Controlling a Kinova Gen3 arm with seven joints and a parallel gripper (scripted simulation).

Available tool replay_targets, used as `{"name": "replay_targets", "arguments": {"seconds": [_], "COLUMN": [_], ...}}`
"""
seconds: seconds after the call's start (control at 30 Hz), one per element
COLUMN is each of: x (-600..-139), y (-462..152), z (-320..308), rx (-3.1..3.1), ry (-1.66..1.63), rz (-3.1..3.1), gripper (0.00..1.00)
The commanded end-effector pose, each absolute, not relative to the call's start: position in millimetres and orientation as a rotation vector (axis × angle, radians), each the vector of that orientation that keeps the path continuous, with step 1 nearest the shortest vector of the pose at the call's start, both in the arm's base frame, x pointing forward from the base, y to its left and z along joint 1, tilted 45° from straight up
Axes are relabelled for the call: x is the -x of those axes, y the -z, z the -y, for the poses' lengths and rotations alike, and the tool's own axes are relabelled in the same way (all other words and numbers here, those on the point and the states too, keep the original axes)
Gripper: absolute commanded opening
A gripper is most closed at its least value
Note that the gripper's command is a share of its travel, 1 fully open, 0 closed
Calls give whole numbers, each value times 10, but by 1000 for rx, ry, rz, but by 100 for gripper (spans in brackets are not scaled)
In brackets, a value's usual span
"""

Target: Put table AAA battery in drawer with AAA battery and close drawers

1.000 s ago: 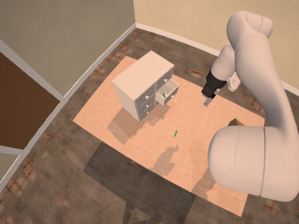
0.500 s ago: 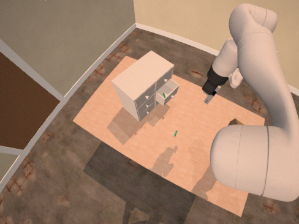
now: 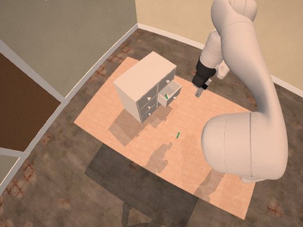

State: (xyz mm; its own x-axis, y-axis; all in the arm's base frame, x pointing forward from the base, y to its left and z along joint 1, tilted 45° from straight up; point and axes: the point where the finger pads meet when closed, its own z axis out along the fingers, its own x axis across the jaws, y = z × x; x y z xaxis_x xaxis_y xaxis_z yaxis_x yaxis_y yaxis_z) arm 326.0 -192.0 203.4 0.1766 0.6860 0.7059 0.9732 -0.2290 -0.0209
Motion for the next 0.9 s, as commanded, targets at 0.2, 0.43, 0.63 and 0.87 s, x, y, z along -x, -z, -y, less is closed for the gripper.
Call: {"name": "replay_targets", "arguments": {"seconds": [0.2,0.43,0.63,0.87], "x": [-3512,-3527,-3527,-3529], "y": [-2010,-2010,-2010,-2009], "z": [1973,1976,1976,1975], "rx": [1979,1979,1979,1977], "ry": [794,794,794,796], "rz": [1561,1561,1562,1566], "gripper": [100,100,100,100]}}
